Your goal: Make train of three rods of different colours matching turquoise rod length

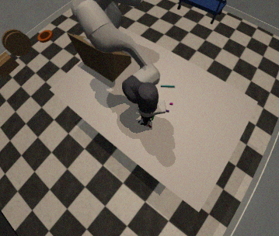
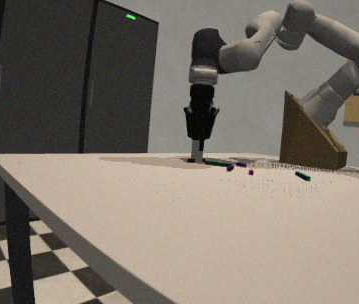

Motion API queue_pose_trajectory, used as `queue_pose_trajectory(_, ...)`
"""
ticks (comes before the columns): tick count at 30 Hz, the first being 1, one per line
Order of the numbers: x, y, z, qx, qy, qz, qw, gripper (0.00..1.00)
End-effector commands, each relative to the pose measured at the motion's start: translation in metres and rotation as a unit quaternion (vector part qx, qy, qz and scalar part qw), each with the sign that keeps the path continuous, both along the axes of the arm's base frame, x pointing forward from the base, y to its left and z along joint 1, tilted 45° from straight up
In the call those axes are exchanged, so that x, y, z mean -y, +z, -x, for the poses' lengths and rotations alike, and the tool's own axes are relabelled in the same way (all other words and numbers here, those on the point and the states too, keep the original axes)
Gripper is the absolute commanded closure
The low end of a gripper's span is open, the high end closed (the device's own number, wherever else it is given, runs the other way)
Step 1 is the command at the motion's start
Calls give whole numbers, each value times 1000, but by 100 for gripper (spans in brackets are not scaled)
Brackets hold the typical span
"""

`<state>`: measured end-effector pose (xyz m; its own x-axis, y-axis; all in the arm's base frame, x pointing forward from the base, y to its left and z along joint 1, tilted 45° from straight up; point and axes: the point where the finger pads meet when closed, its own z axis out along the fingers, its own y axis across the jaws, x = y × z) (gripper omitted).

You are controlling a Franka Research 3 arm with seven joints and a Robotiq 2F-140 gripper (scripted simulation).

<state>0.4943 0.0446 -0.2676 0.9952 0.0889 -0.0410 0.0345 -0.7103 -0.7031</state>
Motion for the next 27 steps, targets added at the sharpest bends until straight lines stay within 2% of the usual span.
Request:
queue_pose_trajectory(1, 0, 0, -1, 1, 0, 0, 1000, 97)
queue_pose_trajectory(5, 9, 9, -2, 1, 0, 0, 1000, 97)
queue_pose_trajectory(10, 32, 32, -5, 1, 0, 0, 1000, 97)
queue_pose_trajectory(12, 32, 32, -5, 1, 0, 0, 1000, 97)
queue_pose_trajectory(19, 64, 65, -9, 1, 0, 0, 1000, 97)
queue_pose_trajectory(27, 69, 70, -9, 1, 0, 0, 1000, 97)
